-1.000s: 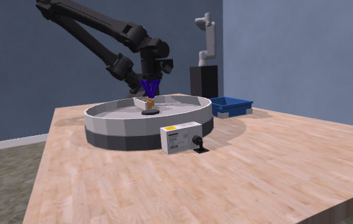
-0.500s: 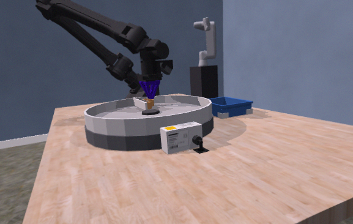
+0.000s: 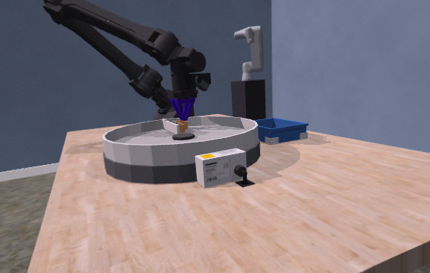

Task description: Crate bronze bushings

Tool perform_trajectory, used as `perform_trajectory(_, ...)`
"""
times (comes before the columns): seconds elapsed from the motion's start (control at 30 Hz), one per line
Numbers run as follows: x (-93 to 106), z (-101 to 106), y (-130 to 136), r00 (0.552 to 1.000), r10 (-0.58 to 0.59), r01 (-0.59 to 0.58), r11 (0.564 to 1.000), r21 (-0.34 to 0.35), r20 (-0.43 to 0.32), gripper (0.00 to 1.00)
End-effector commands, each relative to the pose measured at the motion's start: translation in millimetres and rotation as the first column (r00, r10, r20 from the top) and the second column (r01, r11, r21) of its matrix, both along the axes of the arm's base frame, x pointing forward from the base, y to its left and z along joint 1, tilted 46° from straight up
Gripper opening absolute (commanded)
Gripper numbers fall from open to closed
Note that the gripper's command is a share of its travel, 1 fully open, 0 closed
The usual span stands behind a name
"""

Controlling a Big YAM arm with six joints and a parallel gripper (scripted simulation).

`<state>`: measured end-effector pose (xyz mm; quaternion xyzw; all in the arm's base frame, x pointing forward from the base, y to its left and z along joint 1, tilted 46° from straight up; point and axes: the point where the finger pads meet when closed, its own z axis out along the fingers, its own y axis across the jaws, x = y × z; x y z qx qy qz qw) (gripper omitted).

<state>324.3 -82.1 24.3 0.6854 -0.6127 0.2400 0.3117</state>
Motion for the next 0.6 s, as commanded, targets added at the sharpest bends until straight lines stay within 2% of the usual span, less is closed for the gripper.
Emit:
perform_trajectory(0.0, 18.1, 7.5, 2.0, 0.999, 0.012, -0.012, 1.0, 0.007, 0.039, 0.13)
perform_trajectory(0.2, 17.8, 7.3, 1.7, 0.999, 0.011, -0.011, 1.0, 0.007, 0.038, 0.13)
perform_trajectory(0.33, 2.0, -5.3, -6.4, 1.0, 0.002, -0.002, 1.0, 0.001, -0.003, 0.13)
perform_trajectory(0.4, 1.7, -7.8, -9.1, 1.0, 0.002, -0.002, 1.0, 0.001, -0.003, 0.13)
perform_trajectory(0.5, 2.9, -8.3, -10.1, 1.0, 0.002, -0.002, 1.0, 0.001, 0.0, 0.13)
perform_trajectory(0.53, 23.0, 7.2, -9.1, 0.998, 0.002, -0.002, 1.0, 0.007, 0.063, 0.13)
perform_trajectory(0.57, 23.0, 6.7, -9.7, 0.998, 0.002, -0.002, 1.0, 0.007, 0.063, 0.13)
